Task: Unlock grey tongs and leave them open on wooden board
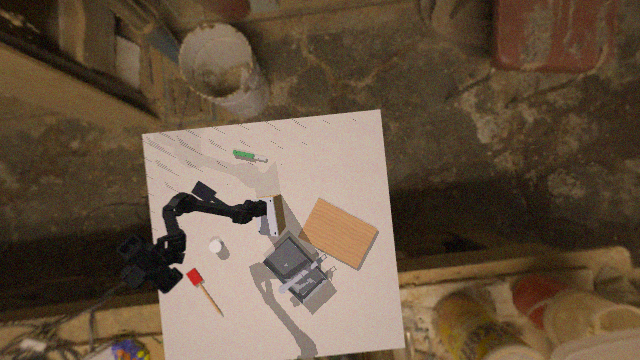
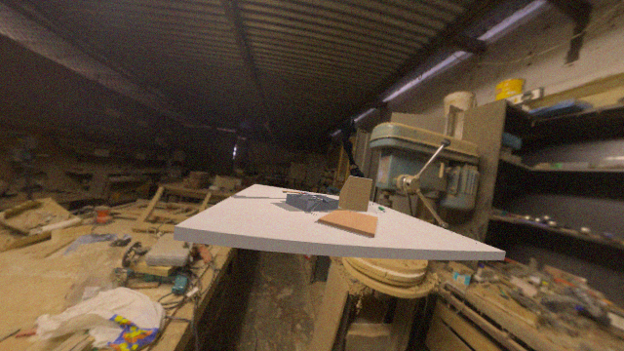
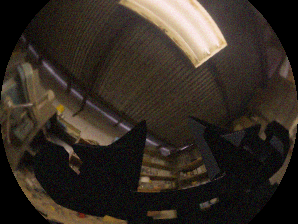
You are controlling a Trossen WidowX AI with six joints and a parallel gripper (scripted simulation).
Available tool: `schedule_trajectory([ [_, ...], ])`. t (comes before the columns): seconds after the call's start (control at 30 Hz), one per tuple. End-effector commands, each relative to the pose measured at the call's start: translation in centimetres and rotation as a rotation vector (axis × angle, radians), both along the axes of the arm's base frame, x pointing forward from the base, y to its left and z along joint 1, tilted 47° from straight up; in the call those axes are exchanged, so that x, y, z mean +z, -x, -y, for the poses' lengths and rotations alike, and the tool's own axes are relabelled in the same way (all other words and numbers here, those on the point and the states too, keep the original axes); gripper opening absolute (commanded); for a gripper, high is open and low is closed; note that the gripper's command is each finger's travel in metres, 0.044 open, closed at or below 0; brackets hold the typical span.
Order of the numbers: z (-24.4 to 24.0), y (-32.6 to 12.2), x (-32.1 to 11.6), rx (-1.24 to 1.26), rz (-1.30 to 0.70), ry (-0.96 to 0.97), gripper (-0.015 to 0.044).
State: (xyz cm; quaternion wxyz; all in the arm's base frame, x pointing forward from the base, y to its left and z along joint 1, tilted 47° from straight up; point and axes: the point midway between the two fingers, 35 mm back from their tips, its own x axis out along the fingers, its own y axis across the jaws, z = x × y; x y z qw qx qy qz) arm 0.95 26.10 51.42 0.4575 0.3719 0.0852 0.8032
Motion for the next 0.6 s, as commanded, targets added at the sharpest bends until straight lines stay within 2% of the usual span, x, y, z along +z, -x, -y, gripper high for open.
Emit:
schedule_trajectory([
  [0.0,-4.2,-4.3,-3.4,-0.211,0.067,0.078,0.026],
  [0.17,-7.9,-9.9,-8.3,-0.448,0.176,0.212,0.026],
  [0.4,-9.9,-13.7,-12.6,-0.589,0.26,0.341,0.026],
  [0.57,-11.3,-18.9,-19.0,-0.765,0.431,0.536,0.026],
])
